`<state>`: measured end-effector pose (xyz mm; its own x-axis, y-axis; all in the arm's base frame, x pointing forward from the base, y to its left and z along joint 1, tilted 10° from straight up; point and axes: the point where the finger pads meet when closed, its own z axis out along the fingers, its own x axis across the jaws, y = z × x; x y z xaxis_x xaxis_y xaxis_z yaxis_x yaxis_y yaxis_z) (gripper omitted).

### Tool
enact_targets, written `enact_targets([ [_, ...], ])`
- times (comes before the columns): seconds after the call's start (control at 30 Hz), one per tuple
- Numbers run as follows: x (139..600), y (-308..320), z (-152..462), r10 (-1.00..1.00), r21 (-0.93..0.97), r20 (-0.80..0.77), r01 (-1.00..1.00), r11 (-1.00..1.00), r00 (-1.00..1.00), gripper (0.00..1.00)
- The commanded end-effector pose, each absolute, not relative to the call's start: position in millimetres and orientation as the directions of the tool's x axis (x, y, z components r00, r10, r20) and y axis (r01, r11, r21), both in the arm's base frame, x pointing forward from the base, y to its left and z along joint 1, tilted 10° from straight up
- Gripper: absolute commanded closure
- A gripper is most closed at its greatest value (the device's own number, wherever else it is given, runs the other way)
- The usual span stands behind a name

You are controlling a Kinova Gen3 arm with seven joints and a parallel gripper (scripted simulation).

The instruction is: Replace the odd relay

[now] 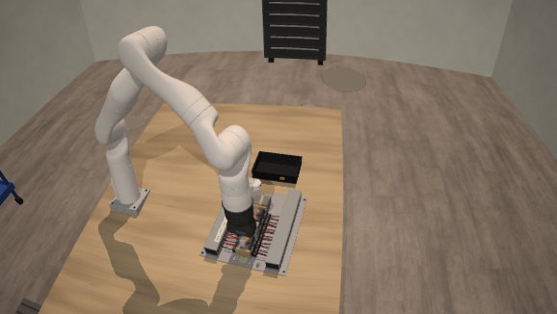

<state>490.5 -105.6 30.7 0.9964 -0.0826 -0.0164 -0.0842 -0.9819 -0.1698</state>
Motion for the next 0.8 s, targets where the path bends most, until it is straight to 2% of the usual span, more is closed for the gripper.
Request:
enact_targets([
  [0.0, 491, -105, 29, -0.083, -0.17, -0.016, -0.084, -0.982, 0.996, 0.0],
  [0.77, 490, -103, 16, -0.082, -0.17, -0.017, -0.084, -0.982, 0.996, 0.0],
])
